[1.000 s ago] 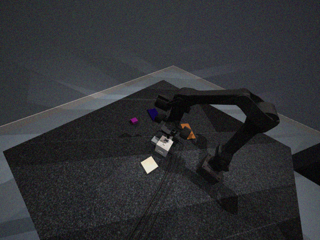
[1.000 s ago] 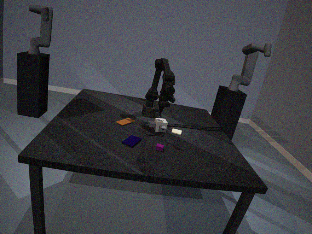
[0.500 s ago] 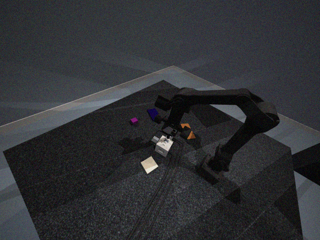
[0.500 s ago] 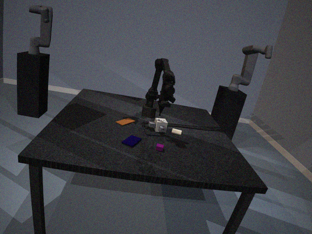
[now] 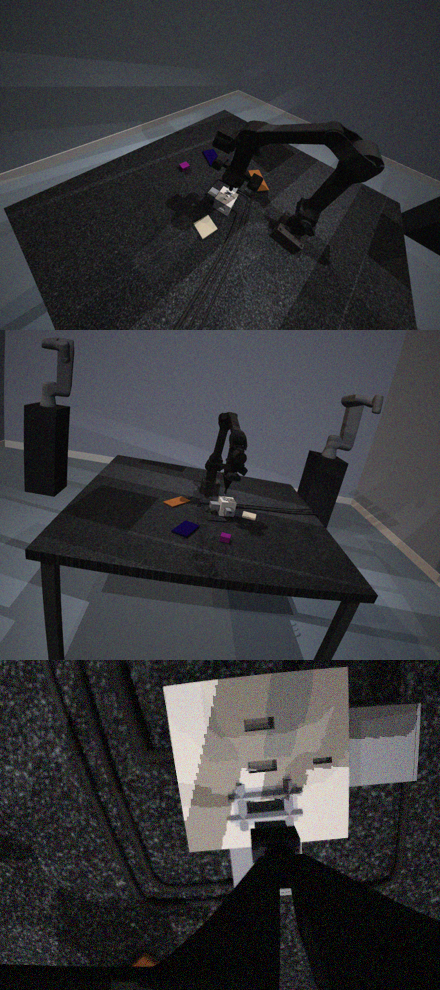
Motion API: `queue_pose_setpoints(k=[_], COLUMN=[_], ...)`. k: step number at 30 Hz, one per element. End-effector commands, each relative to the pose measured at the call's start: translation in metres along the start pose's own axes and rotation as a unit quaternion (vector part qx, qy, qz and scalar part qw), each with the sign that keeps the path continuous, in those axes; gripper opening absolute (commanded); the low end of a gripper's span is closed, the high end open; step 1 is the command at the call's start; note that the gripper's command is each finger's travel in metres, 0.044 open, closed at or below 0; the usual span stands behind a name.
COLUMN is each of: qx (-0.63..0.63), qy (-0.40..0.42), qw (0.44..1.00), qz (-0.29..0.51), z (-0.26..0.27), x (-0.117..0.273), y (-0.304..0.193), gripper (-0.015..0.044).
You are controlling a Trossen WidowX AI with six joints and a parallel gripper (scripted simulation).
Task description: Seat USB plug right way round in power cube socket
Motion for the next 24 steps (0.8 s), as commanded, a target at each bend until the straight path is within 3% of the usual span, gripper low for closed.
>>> queue_pose_setpoints(k=[1, 24], qx=[0.002, 0.005], qy=[0.001, 0.001], qw=[1.0, 1.0], qz=[0.0, 0.0], z=[0.0002, 0.0002], x=[-0.0012, -0.004], y=[0.0001, 0.0006], gripper=[0.0, 0.0])
Point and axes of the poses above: the point midway between the two fingers, 35 mm back from their tips, its own x axis back along the fingers, its own z axis across the jaws, y = z × x, the point moved 5 cm from there along x, back along the fingers, and after that the axes turned 11 degrees about -x, right-handed, at the moved point
